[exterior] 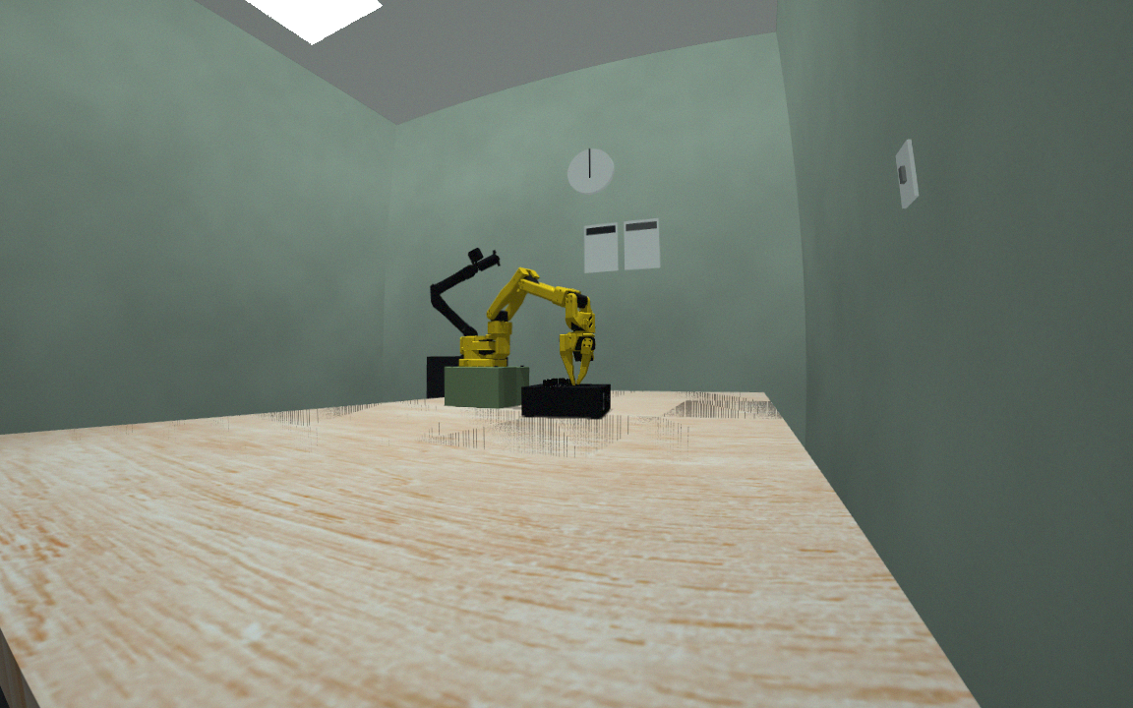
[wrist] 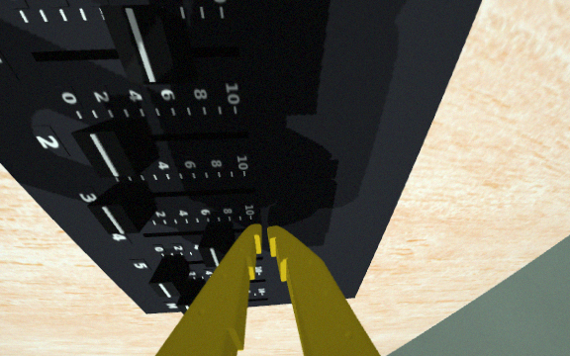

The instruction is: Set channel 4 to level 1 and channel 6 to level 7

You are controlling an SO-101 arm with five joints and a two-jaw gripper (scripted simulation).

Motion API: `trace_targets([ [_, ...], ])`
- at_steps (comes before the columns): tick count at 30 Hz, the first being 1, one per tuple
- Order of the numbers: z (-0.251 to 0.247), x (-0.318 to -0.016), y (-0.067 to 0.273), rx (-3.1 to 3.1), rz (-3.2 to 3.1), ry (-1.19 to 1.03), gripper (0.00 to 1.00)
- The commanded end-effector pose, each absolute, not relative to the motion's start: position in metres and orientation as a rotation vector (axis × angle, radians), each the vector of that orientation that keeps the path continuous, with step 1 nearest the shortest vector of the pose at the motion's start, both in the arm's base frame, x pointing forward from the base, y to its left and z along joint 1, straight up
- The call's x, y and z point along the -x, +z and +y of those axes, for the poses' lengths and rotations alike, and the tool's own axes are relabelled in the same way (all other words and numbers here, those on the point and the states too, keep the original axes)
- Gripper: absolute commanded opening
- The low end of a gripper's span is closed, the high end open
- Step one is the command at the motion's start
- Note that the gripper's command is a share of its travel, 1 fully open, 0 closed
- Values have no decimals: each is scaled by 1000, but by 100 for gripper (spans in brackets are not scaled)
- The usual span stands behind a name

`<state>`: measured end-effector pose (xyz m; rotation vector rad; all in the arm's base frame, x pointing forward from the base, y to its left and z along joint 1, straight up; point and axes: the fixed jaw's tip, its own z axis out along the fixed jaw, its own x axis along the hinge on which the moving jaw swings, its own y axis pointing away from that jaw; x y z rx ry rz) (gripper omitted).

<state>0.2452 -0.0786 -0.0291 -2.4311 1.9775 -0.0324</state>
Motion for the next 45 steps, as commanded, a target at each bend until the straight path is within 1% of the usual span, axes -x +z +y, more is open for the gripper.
trace_targets([
  [1,-79,-241,-32,2434,1983,-8,0],
  [45,-86,-233,-29,2434,1984,-8,0],
])
